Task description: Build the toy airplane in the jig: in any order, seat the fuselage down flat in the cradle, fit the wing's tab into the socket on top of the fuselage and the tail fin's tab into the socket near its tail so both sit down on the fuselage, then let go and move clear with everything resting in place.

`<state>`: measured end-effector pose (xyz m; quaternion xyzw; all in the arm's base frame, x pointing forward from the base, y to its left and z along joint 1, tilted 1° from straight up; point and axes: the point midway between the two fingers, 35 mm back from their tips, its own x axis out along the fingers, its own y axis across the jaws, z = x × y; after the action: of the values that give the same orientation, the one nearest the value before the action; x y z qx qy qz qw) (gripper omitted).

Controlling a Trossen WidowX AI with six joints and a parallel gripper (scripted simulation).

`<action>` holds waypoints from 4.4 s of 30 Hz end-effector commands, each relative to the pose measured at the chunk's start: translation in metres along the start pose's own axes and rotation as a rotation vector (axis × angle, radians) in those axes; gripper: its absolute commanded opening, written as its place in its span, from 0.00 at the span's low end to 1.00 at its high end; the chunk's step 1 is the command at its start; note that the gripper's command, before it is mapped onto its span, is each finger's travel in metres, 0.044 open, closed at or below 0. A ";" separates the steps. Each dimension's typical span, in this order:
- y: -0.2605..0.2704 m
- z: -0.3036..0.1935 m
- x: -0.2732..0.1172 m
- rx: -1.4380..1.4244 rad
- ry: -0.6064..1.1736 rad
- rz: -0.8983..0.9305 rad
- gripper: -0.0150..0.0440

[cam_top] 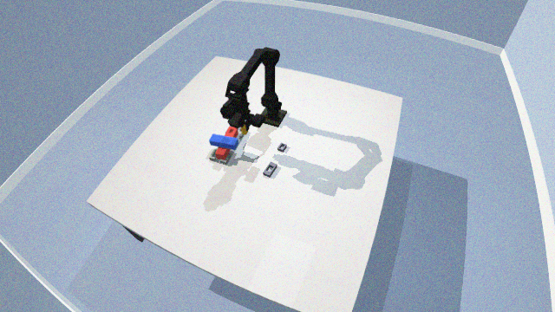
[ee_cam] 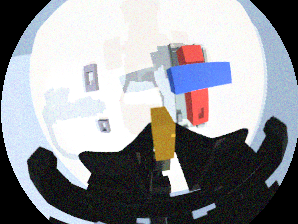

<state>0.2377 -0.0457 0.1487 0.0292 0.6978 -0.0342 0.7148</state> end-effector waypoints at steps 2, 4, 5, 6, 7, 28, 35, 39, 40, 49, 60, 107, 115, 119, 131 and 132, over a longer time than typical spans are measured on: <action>-0.014 -0.002 0.004 -0.021 0.006 -0.002 0.25; -0.020 -0.003 0.005 -0.028 0.006 -0.003 0.25; -0.023 -0.003 0.006 -0.032 0.006 -0.003 0.25; -0.027 -0.004 0.007 -0.035 0.006 -0.003 0.25; -0.030 -0.004 0.007 -0.039 0.006 -0.004 0.25; -0.095 -0.024 0.019 -0.116 0.009 -0.011 0.25; -0.108 -0.031 0.021 -0.132 0.010 -0.012 0.30; -0.108 -0.031 0.021 -0.132 0.010 -0.012 0.37; -0.108 -0.031 0.021 -0.132 0.010 -0.012 0.37; -0.108 -0.031 0.021 -0.132 0.010 -0.012 0.37; -0.108 -0.031 0.024 -0.132 0.010 -0.012 0.37; -0.110 -0.031 0.059 -0.127 0.005 -0.011 0.69; -0.111 -0.028 0.040 -0.128 0.005 -0.012 0.69; -0.110 -0.028 -0.012 -0.131 0.009 -0.012 0.69; -0.109 -0.027 -0.031 -0.132 0.010 -0.012 0.69; -0.109 -0.027 -0.031 -0.132 0.010 -0.012 0.69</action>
<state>0.1999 -0.1510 0.1784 -0.0216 0.7021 0.0103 0.7116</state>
